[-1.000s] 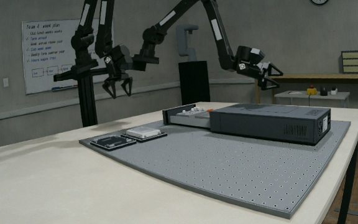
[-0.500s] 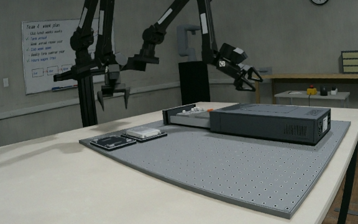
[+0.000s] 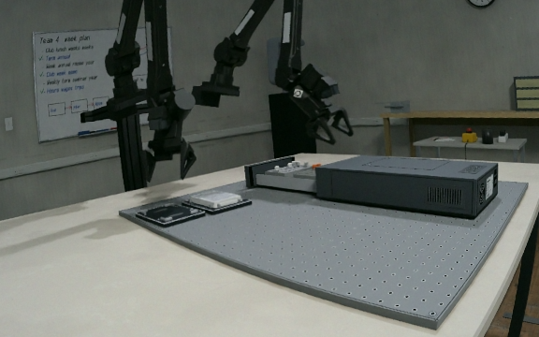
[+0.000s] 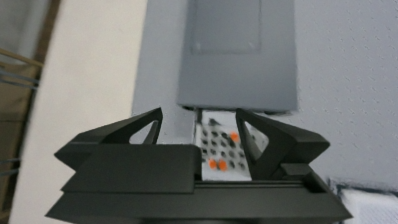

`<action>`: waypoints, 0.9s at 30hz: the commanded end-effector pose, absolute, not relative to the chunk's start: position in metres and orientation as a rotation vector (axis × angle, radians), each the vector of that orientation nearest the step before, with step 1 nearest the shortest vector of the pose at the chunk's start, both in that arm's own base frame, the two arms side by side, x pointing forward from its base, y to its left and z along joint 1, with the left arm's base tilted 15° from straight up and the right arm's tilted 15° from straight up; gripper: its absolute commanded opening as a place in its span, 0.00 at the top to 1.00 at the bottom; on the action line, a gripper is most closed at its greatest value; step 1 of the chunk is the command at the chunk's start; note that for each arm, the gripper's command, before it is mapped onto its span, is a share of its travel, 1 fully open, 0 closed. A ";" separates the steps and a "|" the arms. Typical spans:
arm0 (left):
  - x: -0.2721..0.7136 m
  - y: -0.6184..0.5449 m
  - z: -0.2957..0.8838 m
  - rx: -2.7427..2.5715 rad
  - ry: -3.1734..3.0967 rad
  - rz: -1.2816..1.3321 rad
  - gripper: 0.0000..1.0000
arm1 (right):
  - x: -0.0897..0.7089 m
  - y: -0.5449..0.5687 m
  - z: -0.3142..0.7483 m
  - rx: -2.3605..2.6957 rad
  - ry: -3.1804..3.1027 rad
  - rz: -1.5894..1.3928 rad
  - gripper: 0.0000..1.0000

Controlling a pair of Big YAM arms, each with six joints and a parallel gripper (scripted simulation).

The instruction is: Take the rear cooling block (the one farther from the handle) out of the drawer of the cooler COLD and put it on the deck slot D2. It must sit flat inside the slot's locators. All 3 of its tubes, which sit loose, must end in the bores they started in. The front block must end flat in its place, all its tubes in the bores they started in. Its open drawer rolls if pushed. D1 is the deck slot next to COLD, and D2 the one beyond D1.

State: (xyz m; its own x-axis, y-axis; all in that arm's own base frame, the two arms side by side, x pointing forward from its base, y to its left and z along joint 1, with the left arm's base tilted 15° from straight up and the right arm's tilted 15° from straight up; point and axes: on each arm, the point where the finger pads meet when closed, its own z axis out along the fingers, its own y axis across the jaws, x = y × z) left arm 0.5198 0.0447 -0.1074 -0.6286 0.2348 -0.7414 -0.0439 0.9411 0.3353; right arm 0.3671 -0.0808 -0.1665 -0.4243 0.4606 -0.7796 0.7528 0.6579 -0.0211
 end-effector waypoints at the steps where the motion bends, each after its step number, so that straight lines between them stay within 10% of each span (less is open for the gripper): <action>1: 0.479 0.009 -0.113 0.059 2.304 0.267 0.00 | 0.377 -0.091 -0.164 1.022 2.053 -0.500 0.00; 27: 0.484 0.014 -0.123 0.889 2.362 0.431 0.00 | 0.426 -0.005 -0.159 0.291 2.366 -0.086 0.00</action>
State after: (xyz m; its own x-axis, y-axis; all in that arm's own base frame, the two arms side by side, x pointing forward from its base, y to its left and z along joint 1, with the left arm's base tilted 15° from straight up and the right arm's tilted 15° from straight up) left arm 0.4671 0.0112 -0.1370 -0.7097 0.4763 -0.5191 0.3011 0.8712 0.3877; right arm 0.4053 -0.0236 -0.1791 -0.6869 0.3134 -0.6557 0.3991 0.9167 0.0201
